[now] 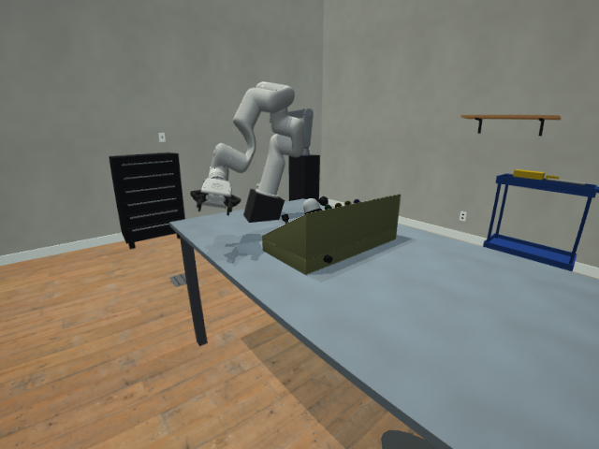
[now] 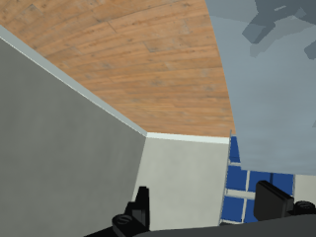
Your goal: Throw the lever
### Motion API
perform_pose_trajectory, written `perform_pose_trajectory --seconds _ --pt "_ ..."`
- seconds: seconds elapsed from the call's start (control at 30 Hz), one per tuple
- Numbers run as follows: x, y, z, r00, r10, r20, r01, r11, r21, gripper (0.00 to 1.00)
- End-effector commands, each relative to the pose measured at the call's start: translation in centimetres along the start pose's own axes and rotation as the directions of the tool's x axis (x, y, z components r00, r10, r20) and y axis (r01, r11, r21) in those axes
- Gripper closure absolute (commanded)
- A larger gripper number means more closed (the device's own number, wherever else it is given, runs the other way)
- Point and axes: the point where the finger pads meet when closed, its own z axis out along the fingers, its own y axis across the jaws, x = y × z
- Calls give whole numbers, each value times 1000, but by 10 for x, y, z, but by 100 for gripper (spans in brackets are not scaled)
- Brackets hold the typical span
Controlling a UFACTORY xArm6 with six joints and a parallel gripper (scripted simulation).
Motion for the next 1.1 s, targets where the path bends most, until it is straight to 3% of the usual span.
perform_pose_trajectory --seconds 0.0,0.67,0.83,0.9,1.07 --pt "-2 -1 0 1000 -2 3 2 1000 1 0" --pt "-4 -3 -1 1000 13 -2 -13 1000 13 0" --pt "-19 -13 -17 988 152 -35 -147 982 116 0" --pt "-29 -18 -31 964 263 -41 -251 948 194 0" --pt "-39 -19 -51 913 407 -26 -383 878 285 0"
